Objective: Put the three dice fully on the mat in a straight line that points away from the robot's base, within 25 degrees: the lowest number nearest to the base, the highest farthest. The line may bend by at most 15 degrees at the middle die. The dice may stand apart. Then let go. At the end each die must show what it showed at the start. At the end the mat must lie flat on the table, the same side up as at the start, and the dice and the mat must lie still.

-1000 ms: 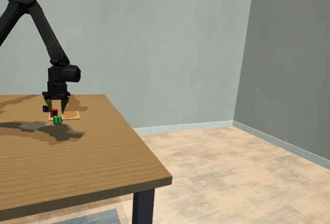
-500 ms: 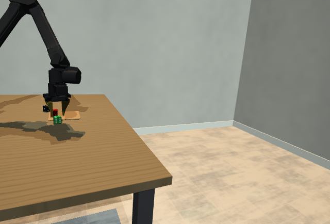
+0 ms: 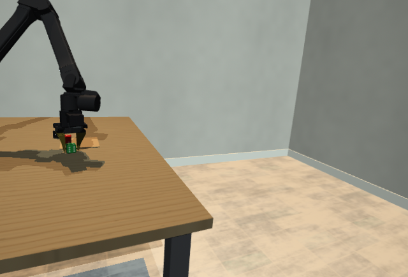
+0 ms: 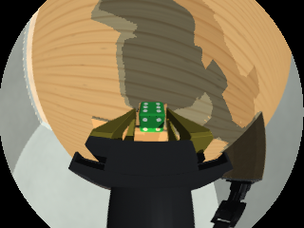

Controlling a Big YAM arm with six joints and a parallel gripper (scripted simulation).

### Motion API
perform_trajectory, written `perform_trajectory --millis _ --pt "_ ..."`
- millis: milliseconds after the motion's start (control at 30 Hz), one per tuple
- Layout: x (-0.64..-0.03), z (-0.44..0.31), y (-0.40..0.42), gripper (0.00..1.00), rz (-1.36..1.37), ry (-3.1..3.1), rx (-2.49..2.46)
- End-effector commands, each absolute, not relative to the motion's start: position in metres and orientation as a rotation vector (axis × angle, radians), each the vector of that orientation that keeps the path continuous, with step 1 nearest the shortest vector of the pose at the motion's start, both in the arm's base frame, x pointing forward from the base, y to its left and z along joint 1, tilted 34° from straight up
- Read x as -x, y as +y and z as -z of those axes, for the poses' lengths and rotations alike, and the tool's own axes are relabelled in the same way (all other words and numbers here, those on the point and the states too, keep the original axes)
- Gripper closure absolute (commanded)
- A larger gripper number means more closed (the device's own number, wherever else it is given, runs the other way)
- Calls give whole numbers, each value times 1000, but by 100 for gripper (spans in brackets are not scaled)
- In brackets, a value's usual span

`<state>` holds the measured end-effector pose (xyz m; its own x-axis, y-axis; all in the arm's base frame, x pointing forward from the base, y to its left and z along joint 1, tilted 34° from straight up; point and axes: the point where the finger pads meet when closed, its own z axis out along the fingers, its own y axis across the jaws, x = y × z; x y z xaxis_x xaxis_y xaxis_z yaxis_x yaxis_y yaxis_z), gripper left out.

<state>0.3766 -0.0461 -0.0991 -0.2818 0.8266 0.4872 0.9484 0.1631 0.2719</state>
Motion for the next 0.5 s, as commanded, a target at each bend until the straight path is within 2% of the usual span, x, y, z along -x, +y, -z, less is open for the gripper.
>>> perform_trajectory --millis 0,467 --pt "-378 104 -43 55 787 -2200 1732" --pt "-376 104 -45 55 786 -2193 1738"
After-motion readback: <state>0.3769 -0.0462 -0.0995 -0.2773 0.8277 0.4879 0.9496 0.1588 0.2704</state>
